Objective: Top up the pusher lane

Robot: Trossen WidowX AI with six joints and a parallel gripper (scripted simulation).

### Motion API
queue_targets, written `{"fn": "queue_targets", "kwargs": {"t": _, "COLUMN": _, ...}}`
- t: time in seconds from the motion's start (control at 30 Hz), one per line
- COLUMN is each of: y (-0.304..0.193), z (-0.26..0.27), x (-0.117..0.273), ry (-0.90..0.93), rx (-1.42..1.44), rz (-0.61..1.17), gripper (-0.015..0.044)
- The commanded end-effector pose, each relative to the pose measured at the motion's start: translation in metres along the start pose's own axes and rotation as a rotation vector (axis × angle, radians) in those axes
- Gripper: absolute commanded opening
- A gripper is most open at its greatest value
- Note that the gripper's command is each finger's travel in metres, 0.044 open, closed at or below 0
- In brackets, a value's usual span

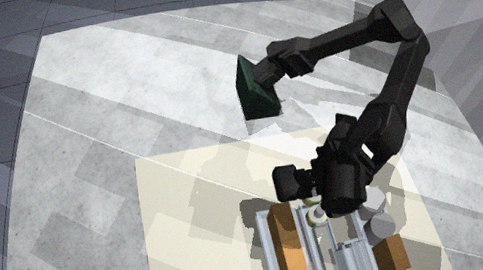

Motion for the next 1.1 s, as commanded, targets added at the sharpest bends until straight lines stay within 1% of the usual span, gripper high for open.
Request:
{"fn": "queue_targets", "kwargs": {"t": 0.0, "y": 0.009, "z": 0.004, "x": 0.003, "ry": 0.005, "rx": 0.017, "rz": -0.022, "gripper": 0.0000}}
{"fn": "queue_targets", "kwargs": {"t": 1.07, "y": 0.021, "z": 0.008, "x": 0.005, "ry": 0.005, "rx": 0.018, "rz": -0.023, "gripper": 0.0000}}
Point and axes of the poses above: the point midway between the two fingers, 35 mm back from their tips, its own x axis back along the fingers, its own z axis across the jaws, y = z × x, the point moved 4 cm from there along x, back along the fingers, and after that the axes turned 12 degrees about -x, right-handed, at the moved point
